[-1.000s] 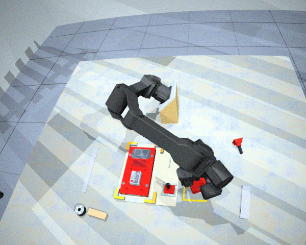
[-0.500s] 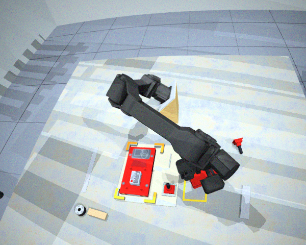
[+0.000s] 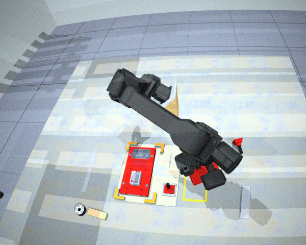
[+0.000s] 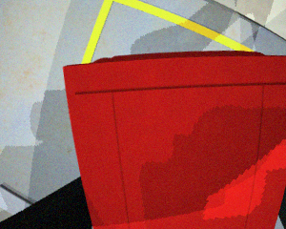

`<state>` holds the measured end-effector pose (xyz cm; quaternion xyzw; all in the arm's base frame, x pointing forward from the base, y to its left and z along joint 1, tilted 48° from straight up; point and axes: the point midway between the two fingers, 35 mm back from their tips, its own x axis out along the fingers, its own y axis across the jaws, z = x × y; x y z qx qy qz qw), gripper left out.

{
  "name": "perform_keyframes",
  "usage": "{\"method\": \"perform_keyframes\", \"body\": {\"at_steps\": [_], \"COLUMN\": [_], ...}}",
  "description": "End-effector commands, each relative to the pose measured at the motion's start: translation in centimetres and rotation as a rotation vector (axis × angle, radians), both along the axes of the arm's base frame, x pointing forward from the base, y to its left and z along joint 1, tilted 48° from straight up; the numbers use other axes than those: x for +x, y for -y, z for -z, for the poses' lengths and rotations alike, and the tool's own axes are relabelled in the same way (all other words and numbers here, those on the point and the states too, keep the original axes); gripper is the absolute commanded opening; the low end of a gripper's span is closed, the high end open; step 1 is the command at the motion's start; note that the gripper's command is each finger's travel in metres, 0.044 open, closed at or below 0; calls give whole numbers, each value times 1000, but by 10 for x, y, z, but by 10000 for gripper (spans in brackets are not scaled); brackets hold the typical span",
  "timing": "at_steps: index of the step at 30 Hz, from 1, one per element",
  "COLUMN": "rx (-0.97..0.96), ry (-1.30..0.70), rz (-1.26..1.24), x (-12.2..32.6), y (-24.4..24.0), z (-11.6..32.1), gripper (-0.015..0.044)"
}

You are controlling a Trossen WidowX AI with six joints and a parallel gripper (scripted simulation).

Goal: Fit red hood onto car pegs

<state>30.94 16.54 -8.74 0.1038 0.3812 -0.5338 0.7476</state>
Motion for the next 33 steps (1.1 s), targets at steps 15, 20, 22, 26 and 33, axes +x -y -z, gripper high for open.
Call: {"method": "perform_keyframes", "body": {"at_steps": [15, 20, 22, 26, 33], "rx": [-32, -46, -52, -65, -87], "ry": [-254, -330, -361, -422, -523], "rz": [-247, -323, -353, -413, -517], "x": [27, 32, 34, 36, 38], "y": [40, 55, 61, 74, 96], "z": [-59, -78, -85, -99, -124], "gripper": [0, 0, 0, 0, 0]}}
